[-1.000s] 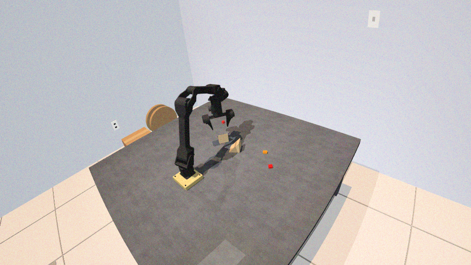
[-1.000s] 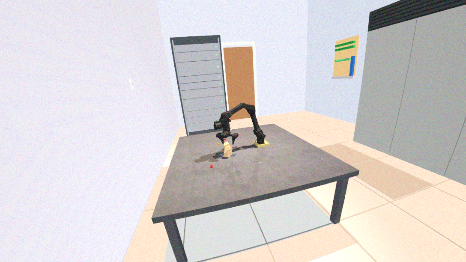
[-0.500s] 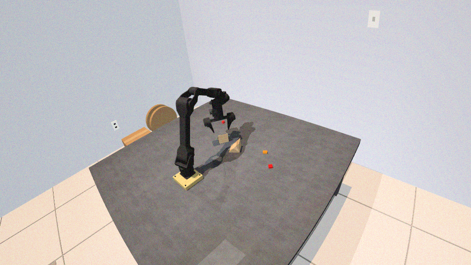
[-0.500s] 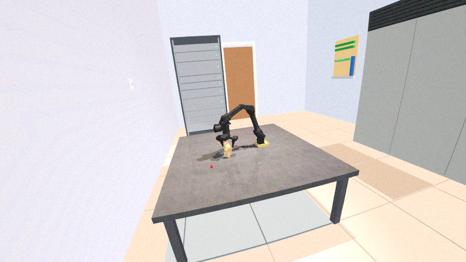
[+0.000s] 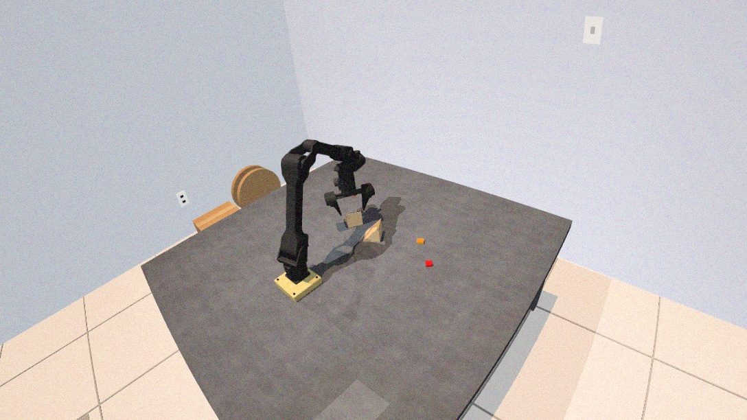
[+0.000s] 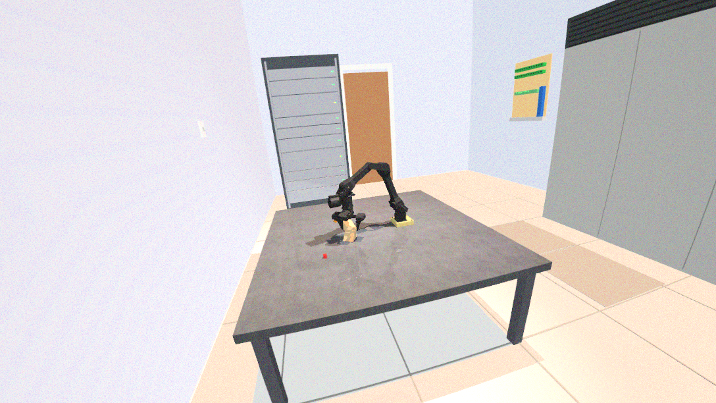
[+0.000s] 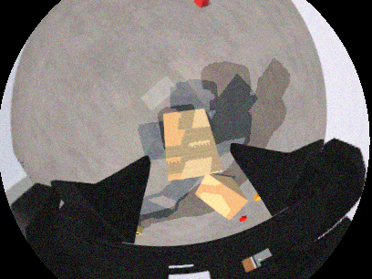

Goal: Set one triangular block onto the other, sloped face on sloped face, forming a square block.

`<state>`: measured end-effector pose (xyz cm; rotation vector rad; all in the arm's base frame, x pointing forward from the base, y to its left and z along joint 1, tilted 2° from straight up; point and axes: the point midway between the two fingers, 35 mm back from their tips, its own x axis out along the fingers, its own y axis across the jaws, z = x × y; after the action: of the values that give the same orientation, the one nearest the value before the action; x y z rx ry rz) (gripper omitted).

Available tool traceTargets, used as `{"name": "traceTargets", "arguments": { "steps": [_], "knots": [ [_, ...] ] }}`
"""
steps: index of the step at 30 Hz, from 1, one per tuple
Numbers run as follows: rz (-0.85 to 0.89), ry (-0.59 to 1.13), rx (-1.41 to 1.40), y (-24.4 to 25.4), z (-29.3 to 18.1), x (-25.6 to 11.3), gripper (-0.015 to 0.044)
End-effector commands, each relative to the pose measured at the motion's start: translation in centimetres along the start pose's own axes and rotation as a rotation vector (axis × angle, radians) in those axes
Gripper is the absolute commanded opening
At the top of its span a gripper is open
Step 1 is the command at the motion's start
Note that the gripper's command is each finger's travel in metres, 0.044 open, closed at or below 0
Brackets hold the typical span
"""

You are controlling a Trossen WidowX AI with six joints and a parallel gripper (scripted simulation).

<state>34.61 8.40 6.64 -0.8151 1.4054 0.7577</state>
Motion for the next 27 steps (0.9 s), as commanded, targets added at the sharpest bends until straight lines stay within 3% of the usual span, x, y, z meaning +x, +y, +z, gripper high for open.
{"name": "traceTargets", "arguments": {
  "steps": [1,26,27],
  "knots": [
    [0.002,0.007,-0.006,0.0,-0.1,1.0,0.0440],
    [0.002,0.008,-0.006,-0.1,-0.3,4.7,0.0440],
    [0.002,0.008,-0.006,-0.1,-0.3,4.7,0.0414]
  ]
}}
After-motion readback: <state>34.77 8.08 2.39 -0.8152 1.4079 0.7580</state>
